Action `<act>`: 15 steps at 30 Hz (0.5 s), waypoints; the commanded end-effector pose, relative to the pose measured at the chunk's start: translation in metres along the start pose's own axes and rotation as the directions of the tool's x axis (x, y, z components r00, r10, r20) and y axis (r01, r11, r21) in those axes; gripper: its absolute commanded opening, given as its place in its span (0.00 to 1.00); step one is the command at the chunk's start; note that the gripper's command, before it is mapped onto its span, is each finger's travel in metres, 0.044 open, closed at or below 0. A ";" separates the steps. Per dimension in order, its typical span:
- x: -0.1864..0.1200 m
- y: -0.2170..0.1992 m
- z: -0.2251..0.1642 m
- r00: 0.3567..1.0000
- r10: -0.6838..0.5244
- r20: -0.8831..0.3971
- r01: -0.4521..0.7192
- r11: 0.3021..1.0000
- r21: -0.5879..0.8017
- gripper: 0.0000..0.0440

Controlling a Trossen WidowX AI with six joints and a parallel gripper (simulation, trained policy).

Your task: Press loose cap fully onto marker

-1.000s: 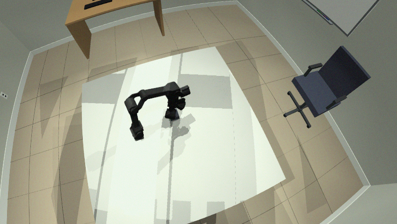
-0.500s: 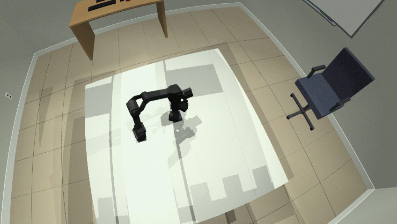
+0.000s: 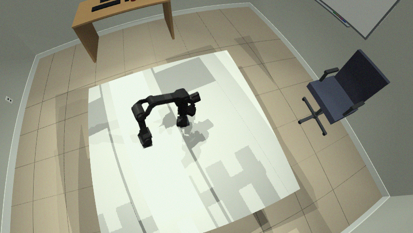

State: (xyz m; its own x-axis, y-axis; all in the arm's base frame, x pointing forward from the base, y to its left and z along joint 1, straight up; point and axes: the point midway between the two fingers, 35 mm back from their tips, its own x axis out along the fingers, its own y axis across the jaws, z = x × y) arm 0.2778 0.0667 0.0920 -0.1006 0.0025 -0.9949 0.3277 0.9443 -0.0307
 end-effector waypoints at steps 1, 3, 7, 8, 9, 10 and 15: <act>0.016 -0.010 0.004 0.999 -0.047 -0.014 0.047 0.999 0.003 0.22; 0.016 -0.010 0.004 0.999 -0.047 -0.012 0.047 0.999 -0.001 0.23; 0.017 -0.010 0.004 0.999 -0.048 -0.010 0.048 0.999 -0.006 0.24; 0.017 -0.010 0.004 0.999 -0.048 -0.010 0.048 0.999 -0.006 0.25; 0.017 -0.010 0.004 0.999 -0.048 -0.009 0.048 0.999 -0.007 0.25; 0.017 -0.010 0.005 0.999 -0.048 -0.009 0.048 0.999 -0.008 0.26; 0.017 -0.011 0.005 0.999 -0.049 -0.007 0.048 0.999 -0.013 0.28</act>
State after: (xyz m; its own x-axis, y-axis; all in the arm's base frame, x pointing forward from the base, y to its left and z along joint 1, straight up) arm 0.2778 0.0662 0.0906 -0.0969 0.0013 -0.9953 0.3075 0.9511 -0.0286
